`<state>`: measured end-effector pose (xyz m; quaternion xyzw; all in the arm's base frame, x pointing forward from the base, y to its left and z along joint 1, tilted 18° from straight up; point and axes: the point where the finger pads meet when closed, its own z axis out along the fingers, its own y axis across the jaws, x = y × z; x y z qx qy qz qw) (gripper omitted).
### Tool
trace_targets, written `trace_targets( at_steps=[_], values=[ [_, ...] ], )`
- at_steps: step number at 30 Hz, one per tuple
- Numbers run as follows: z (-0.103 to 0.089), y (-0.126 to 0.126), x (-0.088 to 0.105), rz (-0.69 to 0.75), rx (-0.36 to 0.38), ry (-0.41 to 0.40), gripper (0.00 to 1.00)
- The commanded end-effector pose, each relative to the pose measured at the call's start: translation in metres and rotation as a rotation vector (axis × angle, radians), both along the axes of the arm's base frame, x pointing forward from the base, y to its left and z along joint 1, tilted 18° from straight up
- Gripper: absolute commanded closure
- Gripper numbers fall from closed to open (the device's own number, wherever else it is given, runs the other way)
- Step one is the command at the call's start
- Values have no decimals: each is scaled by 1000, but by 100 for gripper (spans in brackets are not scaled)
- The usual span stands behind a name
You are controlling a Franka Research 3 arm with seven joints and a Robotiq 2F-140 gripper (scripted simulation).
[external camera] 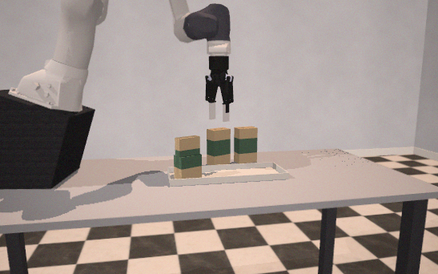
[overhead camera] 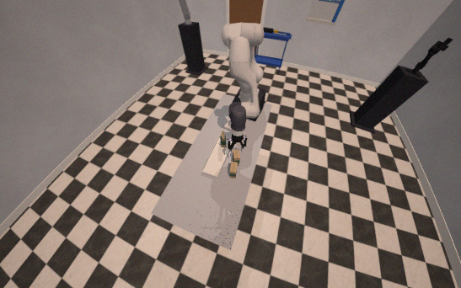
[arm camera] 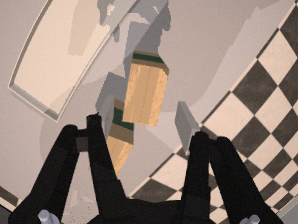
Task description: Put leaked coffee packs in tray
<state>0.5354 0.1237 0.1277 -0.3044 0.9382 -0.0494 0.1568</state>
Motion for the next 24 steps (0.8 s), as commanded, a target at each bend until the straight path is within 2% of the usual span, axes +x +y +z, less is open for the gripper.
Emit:
trace_targets(
  at_steps=[1,4,10,24],
  values=[
    [-2,-2,-2,-81,3,7,46],
    [-4,-2,-2,-80,3,7,46],
    [-21,-1,5,-80,3,8,46],
    [-21,-1,5,-80,3,8,46]
  ],
)
